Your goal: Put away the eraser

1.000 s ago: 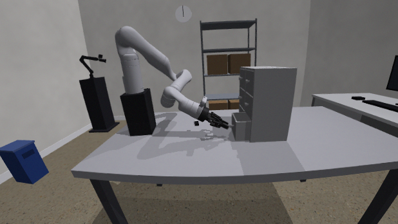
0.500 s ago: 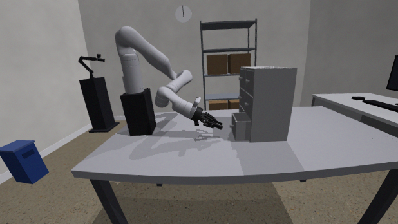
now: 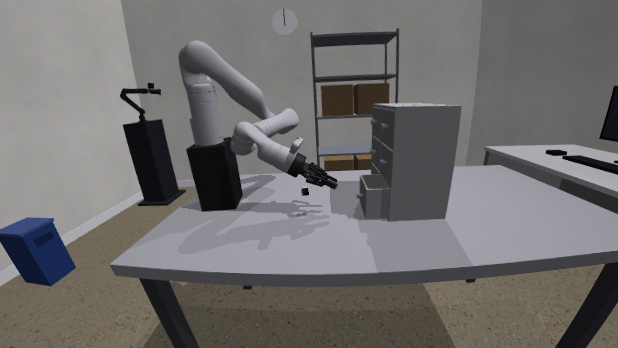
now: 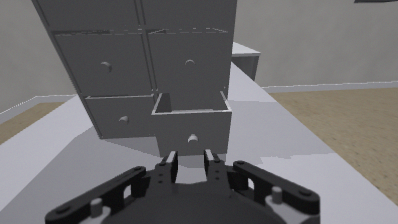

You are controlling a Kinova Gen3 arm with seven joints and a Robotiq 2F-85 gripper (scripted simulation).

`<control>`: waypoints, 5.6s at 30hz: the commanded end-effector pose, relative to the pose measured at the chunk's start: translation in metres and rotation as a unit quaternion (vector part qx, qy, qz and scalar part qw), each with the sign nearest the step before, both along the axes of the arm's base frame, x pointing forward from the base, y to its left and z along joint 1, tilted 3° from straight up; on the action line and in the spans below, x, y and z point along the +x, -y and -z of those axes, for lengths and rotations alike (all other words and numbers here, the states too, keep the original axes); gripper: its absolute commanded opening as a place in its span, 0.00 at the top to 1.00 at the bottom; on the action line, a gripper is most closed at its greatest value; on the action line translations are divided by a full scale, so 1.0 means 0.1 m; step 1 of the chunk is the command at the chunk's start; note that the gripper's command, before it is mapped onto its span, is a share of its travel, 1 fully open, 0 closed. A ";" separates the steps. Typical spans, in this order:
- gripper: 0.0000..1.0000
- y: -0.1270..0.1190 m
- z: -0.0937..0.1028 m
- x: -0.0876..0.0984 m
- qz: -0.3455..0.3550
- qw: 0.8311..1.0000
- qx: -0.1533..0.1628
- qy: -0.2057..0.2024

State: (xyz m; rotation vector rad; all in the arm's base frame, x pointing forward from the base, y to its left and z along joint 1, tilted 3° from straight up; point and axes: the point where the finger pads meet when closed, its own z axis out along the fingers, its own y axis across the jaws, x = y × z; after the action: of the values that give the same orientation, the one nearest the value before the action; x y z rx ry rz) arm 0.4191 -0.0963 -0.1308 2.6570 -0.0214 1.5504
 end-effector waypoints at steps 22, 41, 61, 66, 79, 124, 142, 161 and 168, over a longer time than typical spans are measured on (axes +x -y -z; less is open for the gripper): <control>0.67 0.00 -0.36 -0.24 0.004 1.000 -0.003 -0.001; 0.67 -0.01 -0.40 -0.30 0.076 0.996 0.042 0.003; 0.67 -0.02 -0.57 -0.43 0.295 0.940 0.169 0.023; 0.67 -0.03 -0.62 -0.47 0.355 0.912 0.205 0.027; 0.67 -0.05 -0.76 -0.60 0.535 0.784 0.313 0.040; 0.67 -0.08 -1.18 -0.93 0.836 0.233 0.493 0.067; 0.67 -0.09 -1.30 -1.03 0.858 0.061 0.504 0.070; 0.67 -0.10 -1.34 -1.06 0.860 0.000 0.506 0.070; 0.67 -0.10 -1.34 -1.06 0.860 0.000 0.506 0.070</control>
State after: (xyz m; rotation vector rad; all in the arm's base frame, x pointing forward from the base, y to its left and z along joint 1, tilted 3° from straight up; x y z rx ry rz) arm 0.3132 -0.0863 0.0029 0.0766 3.1329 -0.0898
